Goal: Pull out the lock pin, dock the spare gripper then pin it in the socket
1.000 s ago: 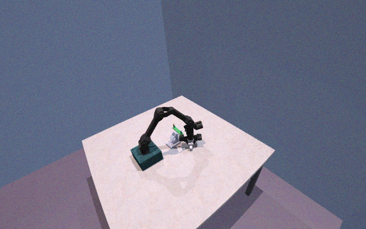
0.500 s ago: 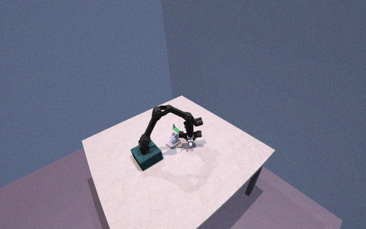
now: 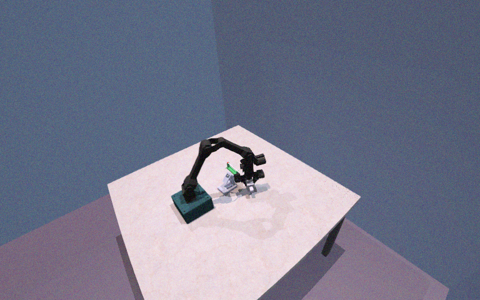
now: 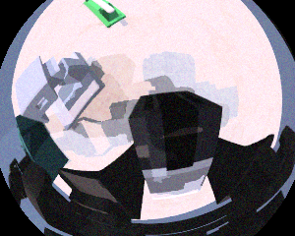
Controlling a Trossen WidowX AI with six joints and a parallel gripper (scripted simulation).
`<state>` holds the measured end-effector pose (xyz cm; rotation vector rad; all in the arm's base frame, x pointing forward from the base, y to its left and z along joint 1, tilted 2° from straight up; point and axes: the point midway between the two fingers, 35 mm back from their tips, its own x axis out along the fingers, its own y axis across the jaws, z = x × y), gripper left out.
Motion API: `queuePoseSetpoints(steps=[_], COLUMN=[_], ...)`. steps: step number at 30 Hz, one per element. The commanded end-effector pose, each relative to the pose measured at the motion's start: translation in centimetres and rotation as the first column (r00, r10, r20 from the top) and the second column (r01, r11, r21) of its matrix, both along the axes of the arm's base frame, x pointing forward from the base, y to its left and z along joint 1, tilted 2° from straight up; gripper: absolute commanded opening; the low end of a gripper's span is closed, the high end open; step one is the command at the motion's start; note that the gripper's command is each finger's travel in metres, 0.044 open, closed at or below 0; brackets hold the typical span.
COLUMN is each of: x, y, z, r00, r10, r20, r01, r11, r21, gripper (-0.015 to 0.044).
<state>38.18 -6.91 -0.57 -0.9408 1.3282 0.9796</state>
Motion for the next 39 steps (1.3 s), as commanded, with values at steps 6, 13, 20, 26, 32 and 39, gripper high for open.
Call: queuePoseSetpoints(steps=[6, 13, 20, 26, 32, 39], x=[-0.2, -0.5, -0.7, -0.9, -1.1, -1.4], y=[-0.2, -0.4, -0.5, -0.6, -0.7, -0.9], z=[0.3, 0.3, 0.4, 0.4, 0.5, 0.5], r00=[0.974, 0.923, 0.846, 0.760, 0.660, 0.525], r10=[0.225, 0.384, 0.533, 0.649, 0.751, 0.851], r20=[0.013, 0.017, 0.020, 0.022, 0.023, 0.024], r01=[-0.225, -0.384, -0.533, -0.649, -0.751, -0.851], r11=[0.974, 0.923, 0.846, 0.761, 0.660, 0.525], r21=[-0.005, -0.009, -0.013, -0.016, -0.021, -0.025], gripper=[0.0000, 0.0000, 0.0000, 0.0000, 0.0000, 0.0000])
